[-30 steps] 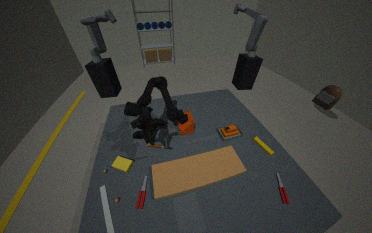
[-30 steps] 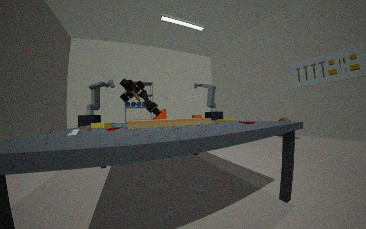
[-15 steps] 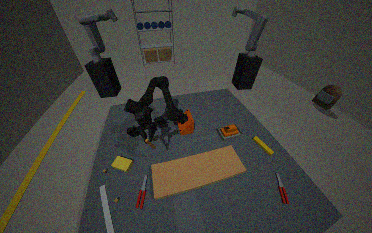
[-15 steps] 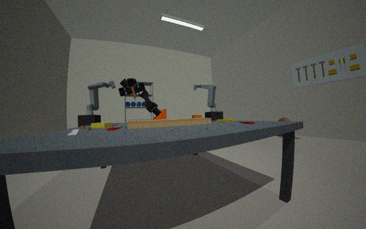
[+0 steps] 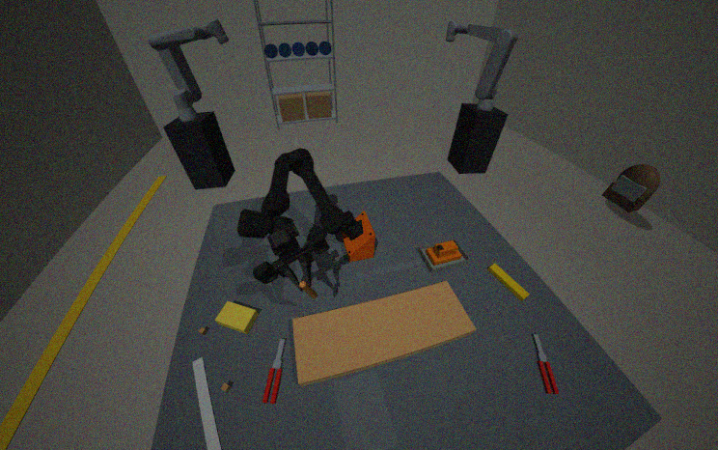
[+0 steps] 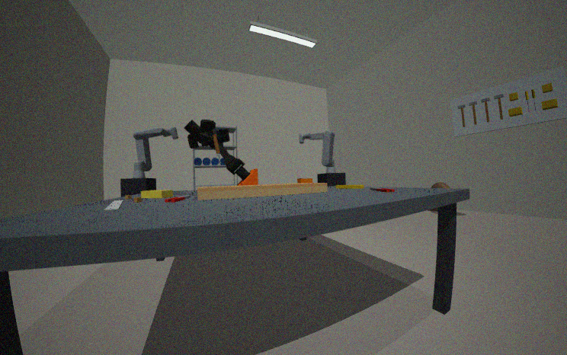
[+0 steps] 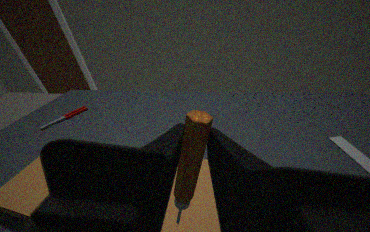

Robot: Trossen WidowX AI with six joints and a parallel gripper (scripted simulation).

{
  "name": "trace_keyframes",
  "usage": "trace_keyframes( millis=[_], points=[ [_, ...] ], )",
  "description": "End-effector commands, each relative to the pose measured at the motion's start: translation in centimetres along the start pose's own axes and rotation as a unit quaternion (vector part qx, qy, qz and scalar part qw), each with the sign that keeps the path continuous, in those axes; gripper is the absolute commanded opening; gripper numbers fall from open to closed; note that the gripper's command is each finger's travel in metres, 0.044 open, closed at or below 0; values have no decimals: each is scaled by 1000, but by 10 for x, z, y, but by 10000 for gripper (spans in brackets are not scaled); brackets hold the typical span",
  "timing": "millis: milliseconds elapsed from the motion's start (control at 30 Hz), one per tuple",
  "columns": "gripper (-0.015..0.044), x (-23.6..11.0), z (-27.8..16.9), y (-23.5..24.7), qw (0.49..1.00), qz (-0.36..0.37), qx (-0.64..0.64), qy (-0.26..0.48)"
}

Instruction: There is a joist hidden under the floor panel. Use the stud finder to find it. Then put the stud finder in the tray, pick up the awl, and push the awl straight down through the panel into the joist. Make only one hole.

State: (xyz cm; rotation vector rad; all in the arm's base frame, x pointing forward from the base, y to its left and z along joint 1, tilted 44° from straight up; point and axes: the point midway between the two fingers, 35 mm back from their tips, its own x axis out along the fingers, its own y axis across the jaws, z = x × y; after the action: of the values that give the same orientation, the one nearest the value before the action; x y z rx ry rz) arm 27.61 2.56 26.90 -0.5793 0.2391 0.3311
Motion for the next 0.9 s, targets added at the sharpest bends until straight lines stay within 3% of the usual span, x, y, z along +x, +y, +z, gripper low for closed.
trace_keyframes(
  millis=[0, 867],
  points=[
    [0, 10, 3, 7, 999, 32, -11, 2],
    [0, 92, -9, 79, 963, 251, -84, 44]
  ],
)
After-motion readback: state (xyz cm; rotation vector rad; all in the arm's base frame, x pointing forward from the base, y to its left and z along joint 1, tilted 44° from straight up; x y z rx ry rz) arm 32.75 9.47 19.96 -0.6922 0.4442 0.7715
